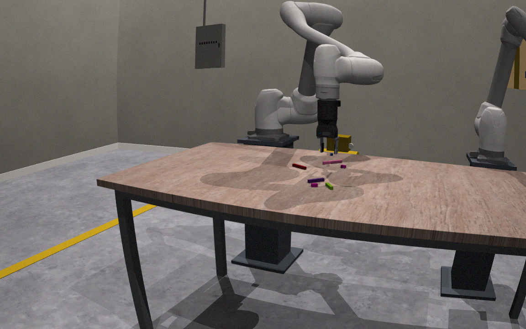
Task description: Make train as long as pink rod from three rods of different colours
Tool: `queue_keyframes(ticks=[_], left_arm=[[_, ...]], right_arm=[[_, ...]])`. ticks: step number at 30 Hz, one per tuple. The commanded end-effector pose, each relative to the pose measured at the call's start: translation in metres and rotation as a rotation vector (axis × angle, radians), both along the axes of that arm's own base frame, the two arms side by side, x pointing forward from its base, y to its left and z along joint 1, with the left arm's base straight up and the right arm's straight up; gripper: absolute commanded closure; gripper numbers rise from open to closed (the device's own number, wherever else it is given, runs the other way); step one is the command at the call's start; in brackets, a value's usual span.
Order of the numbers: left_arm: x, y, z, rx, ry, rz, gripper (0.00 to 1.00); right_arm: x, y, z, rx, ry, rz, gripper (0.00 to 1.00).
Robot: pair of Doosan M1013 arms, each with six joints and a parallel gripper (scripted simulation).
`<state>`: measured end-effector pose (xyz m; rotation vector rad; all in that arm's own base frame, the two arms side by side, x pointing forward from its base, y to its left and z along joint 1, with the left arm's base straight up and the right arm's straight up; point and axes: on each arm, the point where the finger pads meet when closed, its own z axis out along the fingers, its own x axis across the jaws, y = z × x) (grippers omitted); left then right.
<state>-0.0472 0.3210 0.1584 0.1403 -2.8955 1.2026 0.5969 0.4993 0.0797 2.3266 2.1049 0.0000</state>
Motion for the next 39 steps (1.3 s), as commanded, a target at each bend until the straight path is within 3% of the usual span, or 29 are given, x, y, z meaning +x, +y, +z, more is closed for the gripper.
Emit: queue_keyframes(ticks=[1, 39], left_arm=[[-0.0001, 0.0003, 0.0004, 0.001, 0.000, 0.000, 0.00], [-0.0001, 0.0003, 0.0004, 0.001, 0.000, 0.000, 0.00]], right_arm=[[0.0001, -0.0014, 0.0010, 0.004, 0.002, 0.062, 0.00], [0.0001, -0.0022, 0.0010, 0.004, 0.002, 0.090, 0.00]])
